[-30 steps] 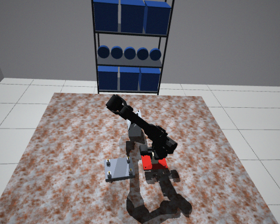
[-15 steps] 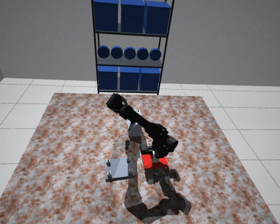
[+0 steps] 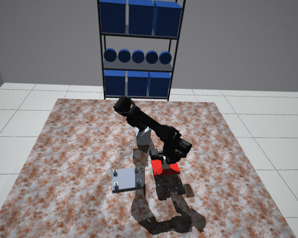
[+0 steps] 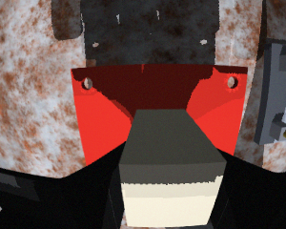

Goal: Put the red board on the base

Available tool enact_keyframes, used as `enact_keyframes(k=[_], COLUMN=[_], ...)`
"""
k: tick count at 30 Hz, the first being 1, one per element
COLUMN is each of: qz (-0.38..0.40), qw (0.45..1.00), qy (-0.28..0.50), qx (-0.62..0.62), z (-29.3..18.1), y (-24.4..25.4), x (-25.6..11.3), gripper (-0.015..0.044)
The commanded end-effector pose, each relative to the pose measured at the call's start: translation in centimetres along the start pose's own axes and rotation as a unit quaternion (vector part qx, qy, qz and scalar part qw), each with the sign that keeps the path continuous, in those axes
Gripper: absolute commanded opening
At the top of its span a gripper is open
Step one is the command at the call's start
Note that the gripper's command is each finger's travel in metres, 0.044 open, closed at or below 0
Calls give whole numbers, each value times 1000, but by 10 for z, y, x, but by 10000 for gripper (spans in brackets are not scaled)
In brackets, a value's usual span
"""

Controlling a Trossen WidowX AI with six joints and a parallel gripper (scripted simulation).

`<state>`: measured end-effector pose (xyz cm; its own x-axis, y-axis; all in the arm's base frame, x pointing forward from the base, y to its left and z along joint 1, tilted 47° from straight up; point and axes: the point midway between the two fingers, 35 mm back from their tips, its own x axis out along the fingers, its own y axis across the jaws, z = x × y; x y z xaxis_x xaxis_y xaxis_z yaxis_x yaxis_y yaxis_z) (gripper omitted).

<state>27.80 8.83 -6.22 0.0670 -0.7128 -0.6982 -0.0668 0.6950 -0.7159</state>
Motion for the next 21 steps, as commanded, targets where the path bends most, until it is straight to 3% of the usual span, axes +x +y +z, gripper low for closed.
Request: enact_keyframes(k=[1,21], qz=[3,4], qw=[1000,1000], qy=[0,5], qx=[6,9], z=[2,7], y=[1,-16], x=[-12,-40], gripper=[0,0])
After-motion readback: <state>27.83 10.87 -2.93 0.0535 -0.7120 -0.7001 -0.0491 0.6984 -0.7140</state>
